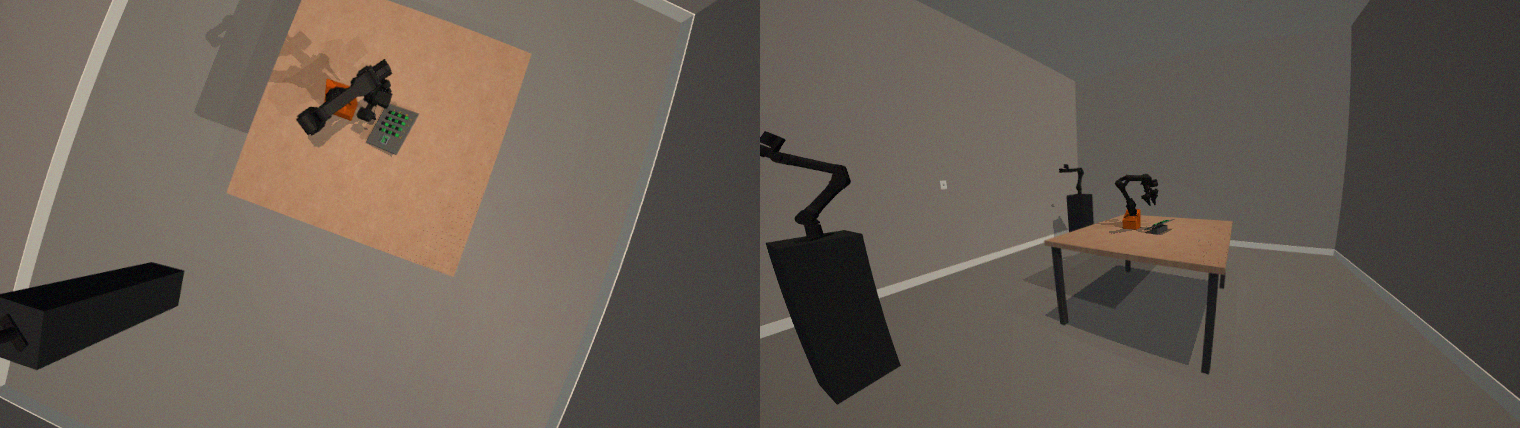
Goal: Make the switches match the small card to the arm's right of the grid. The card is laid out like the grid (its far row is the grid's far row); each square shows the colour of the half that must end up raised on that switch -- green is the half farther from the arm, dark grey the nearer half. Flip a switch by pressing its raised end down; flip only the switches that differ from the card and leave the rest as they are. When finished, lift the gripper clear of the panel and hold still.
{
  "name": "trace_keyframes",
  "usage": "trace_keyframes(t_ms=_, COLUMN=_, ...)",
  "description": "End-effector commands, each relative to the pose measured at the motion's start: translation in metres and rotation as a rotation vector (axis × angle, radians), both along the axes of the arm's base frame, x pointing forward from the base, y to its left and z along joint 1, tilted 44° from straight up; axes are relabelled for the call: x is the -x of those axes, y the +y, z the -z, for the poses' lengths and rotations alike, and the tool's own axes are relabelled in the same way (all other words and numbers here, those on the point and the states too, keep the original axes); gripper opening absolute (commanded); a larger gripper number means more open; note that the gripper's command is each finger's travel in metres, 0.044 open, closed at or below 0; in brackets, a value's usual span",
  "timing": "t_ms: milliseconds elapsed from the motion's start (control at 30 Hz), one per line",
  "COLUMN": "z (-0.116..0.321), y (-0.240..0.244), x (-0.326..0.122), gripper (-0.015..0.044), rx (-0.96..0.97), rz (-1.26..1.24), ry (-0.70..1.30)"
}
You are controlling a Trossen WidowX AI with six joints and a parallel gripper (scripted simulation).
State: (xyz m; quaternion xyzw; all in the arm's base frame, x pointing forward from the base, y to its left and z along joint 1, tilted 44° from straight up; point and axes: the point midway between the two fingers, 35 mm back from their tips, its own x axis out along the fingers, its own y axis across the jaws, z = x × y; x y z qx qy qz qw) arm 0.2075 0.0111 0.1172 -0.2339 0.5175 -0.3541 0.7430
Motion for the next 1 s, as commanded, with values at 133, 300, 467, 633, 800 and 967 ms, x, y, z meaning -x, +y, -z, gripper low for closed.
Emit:
trace_keyframes(t_ms=133, z=0.046, y=0.000, x=-0.035, gripper=0.0269, rx=-0.025, rz=-0.008, ry=-0.010)
trace_keyframes(t_ms=300, z=0.101, y=-0.013, x=-0.073, gripper=0.0137, rx=-0.036, rz=-0.017, ry=-0.032)
trace_keyframes(t_ms=467, z=0.103, y=-0.014, x=-0.074, gripper=0.0006, rx=-0.036, rz=-0.018, ry=-0.033)
trace_keyframes(t_ms=633, z=0.108, y=-0.020, x=-0.076, gripper=0.0000, rx=-0.035, rz=-0.022, ry=-0.036)
trace_keyframes(t_ms=800, z=0.125, y=-0.041, x=-0.082, gripper=0.0000, rx=-0.026, rz=-0.036, ry=-0.050)
trace_keyframes(t_ms=967, z=0.127, y=-0.043, x=-0.082, gripper=0.0000, rx=-0.026, rz=-0.036, ry=-0.051)
